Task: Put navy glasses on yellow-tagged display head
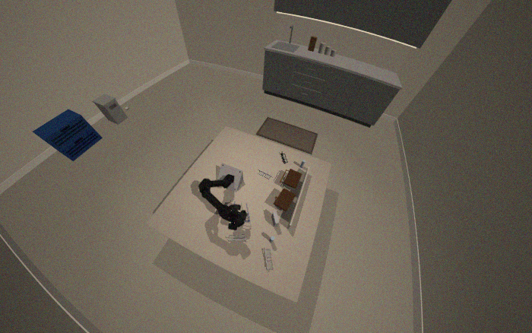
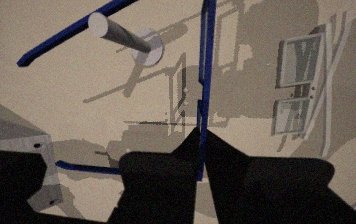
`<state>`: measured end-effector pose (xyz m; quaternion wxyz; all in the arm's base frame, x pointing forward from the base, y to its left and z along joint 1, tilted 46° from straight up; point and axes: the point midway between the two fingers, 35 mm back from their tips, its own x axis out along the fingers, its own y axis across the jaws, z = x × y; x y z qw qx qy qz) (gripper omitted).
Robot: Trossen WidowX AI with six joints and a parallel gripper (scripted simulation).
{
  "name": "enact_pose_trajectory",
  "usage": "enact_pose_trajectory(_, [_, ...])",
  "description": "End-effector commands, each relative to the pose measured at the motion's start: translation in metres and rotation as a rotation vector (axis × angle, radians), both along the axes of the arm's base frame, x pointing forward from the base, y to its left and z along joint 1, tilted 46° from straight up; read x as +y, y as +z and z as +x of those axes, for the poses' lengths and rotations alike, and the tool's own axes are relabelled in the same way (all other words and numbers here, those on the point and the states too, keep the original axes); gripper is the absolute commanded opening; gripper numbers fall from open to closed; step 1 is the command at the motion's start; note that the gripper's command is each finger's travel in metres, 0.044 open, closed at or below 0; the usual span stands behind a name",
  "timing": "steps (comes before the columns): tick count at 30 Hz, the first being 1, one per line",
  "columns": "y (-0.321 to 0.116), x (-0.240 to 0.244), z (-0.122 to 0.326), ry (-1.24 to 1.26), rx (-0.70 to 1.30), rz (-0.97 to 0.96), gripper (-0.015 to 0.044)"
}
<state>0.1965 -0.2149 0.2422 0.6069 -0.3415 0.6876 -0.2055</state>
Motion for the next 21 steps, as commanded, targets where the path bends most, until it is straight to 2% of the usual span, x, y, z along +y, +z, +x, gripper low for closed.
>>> enact_pose_trajectory(1, [0.004, -0.001, -0.004, 0.001, -0.006, -0.005, 0.0])
enact_pose_trajectory(21, [0.009, -0.006, -0.017, 0.001, -0.005, -0.006, 0.0])
